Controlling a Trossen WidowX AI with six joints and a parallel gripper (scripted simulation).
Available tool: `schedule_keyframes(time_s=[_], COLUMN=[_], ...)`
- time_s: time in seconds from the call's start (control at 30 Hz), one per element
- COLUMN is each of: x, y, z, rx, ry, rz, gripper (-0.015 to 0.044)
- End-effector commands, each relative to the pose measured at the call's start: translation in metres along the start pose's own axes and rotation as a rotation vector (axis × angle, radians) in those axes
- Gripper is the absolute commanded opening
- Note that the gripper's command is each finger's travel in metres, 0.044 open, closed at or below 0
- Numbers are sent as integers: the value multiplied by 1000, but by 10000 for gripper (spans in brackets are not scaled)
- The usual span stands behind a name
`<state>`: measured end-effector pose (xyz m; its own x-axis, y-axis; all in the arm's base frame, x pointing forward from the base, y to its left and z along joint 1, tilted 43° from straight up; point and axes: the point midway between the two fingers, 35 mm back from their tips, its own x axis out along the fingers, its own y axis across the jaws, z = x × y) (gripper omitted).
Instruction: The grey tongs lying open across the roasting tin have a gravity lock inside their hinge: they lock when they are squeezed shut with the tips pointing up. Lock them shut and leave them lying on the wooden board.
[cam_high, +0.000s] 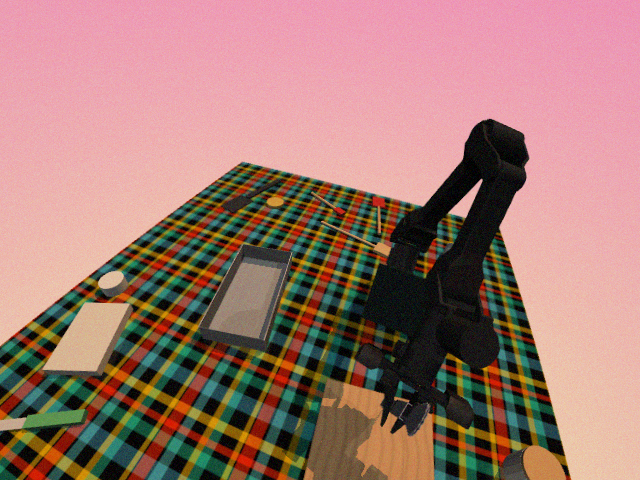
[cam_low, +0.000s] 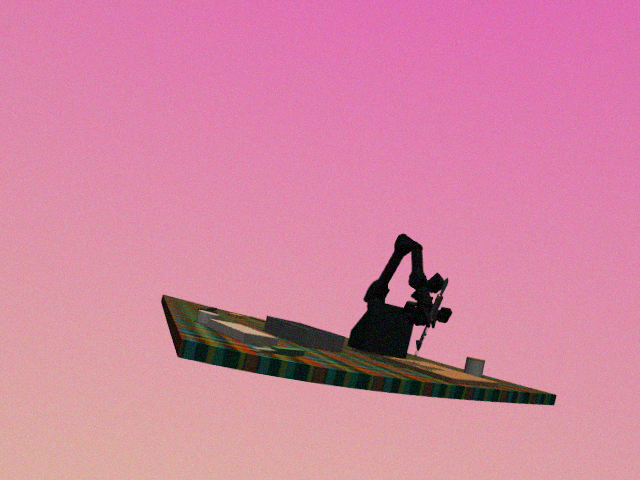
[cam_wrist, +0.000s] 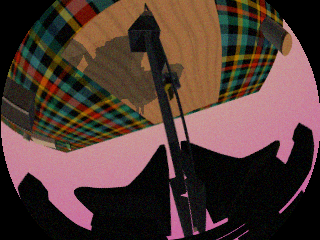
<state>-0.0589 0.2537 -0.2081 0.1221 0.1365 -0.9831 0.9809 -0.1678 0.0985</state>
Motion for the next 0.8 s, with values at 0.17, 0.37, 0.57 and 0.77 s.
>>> schedule_keyframes(time_s=[0.17, 0.37, 0.57, 0.77], x=[7, 12, 14, 12], y=[-3, -3, -2, -1], z=[-4, -2, 0, 1], rx=[3, -26, -53, -73], ry=[-78, -190, -304, -418], rz=[7, 21, 30, 34], gripper=[-150, -150, -150, -150])
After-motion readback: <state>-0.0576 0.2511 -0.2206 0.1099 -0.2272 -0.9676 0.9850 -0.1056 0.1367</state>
